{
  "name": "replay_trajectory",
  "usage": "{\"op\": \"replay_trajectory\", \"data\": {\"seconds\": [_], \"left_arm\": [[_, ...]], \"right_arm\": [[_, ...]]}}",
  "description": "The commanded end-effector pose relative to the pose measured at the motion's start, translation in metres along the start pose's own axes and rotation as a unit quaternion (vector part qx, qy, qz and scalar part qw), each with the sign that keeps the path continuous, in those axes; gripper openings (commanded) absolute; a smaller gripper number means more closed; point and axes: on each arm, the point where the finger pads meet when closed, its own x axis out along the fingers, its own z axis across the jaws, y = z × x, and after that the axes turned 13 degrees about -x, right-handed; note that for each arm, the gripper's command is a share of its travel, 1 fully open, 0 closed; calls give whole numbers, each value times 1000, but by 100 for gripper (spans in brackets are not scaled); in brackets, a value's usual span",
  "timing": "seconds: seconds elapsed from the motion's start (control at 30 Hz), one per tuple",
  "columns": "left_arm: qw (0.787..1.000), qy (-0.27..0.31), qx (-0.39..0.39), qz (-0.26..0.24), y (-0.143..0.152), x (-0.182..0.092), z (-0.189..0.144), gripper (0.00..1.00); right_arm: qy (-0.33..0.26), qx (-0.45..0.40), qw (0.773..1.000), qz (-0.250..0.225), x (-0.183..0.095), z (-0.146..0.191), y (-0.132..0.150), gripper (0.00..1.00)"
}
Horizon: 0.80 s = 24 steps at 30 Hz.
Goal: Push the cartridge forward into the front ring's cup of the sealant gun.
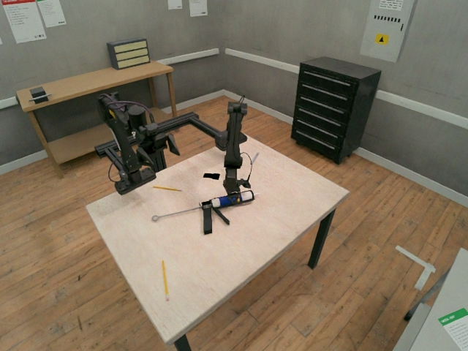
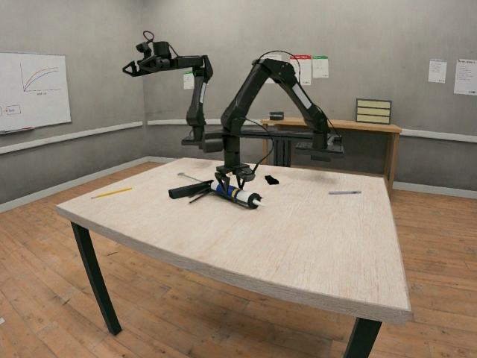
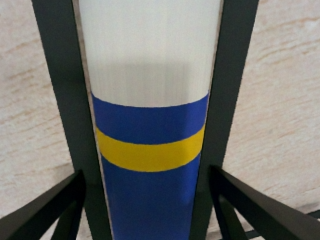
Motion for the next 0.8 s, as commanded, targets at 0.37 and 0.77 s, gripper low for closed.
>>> {"op": "replay_trajectory", "data": {"seconds": [0.37, 0.77], "left_arm": [[1000, 6, -1, 5, 3, 7, -6, 73], [1000, 8, 2, -3, 1, 10, -5, 0]], "right_arm": [[8, 1, 999, -41, -10, -5, -31, 100], [8, 1, 999, -41, -10, -5, -31, 100]]}}
